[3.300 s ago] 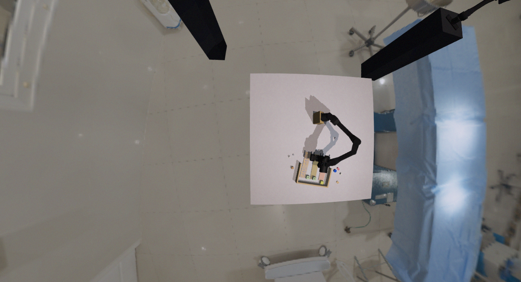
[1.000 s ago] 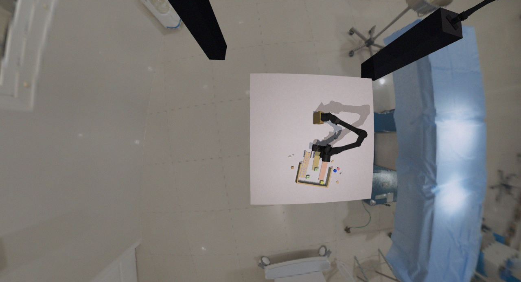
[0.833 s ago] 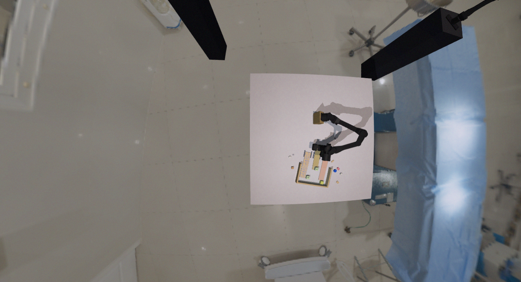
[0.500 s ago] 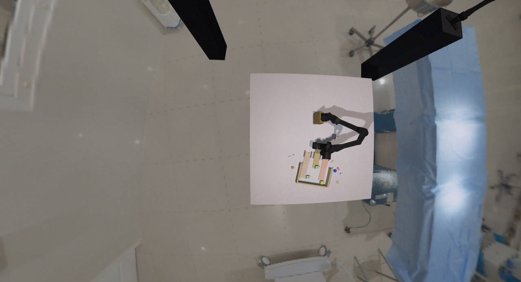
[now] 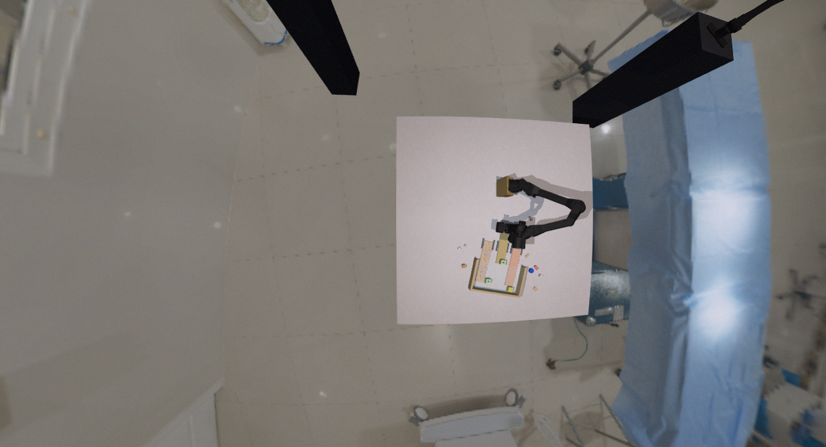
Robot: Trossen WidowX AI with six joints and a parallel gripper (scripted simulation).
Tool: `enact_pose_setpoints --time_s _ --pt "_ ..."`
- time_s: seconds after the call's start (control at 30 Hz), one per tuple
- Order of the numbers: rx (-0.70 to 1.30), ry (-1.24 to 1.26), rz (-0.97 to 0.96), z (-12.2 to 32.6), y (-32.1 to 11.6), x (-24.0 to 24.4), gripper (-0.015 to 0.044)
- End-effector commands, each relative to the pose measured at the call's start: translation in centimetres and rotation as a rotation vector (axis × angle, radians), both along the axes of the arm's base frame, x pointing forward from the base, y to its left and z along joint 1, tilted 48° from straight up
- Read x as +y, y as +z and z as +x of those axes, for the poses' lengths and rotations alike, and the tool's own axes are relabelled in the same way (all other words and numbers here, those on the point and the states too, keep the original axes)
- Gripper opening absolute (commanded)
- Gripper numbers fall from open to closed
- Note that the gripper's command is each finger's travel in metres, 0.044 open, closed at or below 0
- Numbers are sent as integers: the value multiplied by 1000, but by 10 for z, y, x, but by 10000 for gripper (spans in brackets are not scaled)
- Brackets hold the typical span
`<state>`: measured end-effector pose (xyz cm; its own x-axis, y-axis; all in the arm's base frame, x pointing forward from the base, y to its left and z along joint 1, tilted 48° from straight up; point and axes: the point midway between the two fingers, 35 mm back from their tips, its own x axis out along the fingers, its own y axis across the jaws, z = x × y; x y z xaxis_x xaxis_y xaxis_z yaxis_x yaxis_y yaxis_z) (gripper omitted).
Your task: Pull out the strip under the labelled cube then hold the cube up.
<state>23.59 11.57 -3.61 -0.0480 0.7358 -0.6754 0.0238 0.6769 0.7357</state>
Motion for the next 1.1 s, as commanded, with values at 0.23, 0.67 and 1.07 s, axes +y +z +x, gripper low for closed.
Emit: enact_pose_setpoints --time_s 0.23,0.67,1.07 --pt "31 9 3 -26 -1 3 0" --pt "32 9 3 -45 1 3 0" --pt "33 9 3 -51 1 3 0"
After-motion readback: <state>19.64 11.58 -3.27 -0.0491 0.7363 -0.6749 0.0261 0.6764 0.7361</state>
